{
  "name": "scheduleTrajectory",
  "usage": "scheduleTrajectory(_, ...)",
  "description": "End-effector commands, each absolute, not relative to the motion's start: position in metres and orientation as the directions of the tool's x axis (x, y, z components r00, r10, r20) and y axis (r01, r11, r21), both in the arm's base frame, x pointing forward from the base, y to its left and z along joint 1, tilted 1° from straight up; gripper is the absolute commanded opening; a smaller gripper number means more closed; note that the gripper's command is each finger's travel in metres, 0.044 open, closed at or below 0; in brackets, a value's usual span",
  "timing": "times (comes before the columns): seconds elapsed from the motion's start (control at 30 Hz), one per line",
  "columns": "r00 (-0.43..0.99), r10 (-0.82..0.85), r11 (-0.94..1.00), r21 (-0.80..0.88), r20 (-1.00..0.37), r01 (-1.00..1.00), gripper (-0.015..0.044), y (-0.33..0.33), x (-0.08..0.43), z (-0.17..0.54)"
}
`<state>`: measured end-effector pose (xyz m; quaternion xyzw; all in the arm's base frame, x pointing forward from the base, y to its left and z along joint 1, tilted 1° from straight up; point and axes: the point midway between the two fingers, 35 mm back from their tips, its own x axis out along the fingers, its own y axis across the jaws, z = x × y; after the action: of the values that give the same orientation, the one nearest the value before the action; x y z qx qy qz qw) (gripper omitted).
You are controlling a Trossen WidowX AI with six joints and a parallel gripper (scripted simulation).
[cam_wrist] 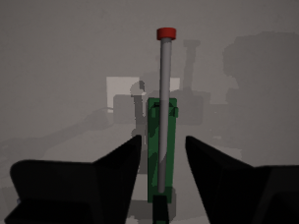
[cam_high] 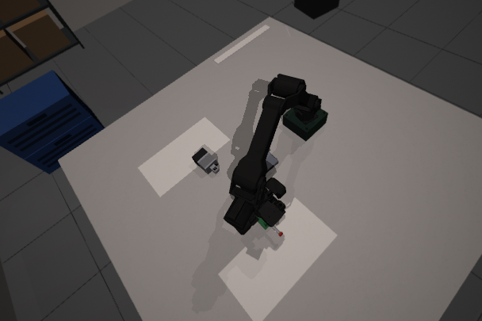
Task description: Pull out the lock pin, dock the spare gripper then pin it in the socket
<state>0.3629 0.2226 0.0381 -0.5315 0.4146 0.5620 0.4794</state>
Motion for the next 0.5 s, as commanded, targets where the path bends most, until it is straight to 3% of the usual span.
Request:
scheduleTrajectory(0.0, 0.029, 0.094, -0.201, -0.047, -0.995, -0.978, 0.018, 0.222, 0.364, 0.031)
scheduleTrajectory(0.47, 0.029, 0.094, -0.201, -0.047, -0.995, -0.978, 0.018, 0.22, 0.365, 0.008)
